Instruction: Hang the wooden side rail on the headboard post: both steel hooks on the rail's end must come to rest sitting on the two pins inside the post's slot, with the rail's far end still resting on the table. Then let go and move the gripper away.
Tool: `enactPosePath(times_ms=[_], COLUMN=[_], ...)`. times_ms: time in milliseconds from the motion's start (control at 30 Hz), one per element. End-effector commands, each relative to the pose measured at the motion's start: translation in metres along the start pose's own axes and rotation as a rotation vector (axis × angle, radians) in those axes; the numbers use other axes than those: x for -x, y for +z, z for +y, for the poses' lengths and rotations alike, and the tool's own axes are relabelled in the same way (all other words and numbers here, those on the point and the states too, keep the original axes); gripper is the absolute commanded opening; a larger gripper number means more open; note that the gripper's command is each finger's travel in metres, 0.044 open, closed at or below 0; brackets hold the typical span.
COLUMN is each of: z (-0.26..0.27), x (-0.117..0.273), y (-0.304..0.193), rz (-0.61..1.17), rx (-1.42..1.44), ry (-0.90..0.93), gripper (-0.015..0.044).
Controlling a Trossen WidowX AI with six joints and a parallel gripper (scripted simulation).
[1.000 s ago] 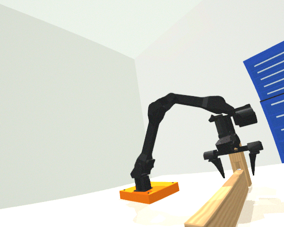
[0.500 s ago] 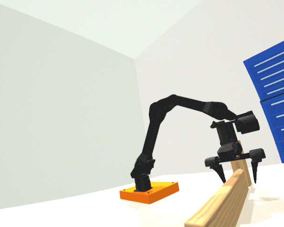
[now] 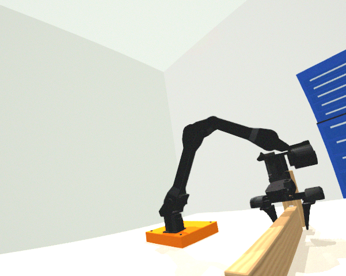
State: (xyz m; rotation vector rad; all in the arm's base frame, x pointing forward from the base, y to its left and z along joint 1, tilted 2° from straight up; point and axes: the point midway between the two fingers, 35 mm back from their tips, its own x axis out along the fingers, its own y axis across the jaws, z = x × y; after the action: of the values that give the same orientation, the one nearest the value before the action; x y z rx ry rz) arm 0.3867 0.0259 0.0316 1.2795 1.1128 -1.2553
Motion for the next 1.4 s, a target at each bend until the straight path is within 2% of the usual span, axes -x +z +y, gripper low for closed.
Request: enactPosePath(times_ms=[0,167,333,467,1367], z=[0.0,0.0,0.0,0.0,-0.01], x=[0.0,0.0,0.0,0.0,0.0], y=[0.001,0.001,0.001,0.001,0.0], rz=[-0.004,-0.004,-0.004,-0.004,-0.004], rx=[0.003,0.003,0.003,0.003,-0.066], ry=[0.001,0.001,0.001,0.001,0.0], gripper=[0.0256,0.0125,0.0092,0.0,0.0])
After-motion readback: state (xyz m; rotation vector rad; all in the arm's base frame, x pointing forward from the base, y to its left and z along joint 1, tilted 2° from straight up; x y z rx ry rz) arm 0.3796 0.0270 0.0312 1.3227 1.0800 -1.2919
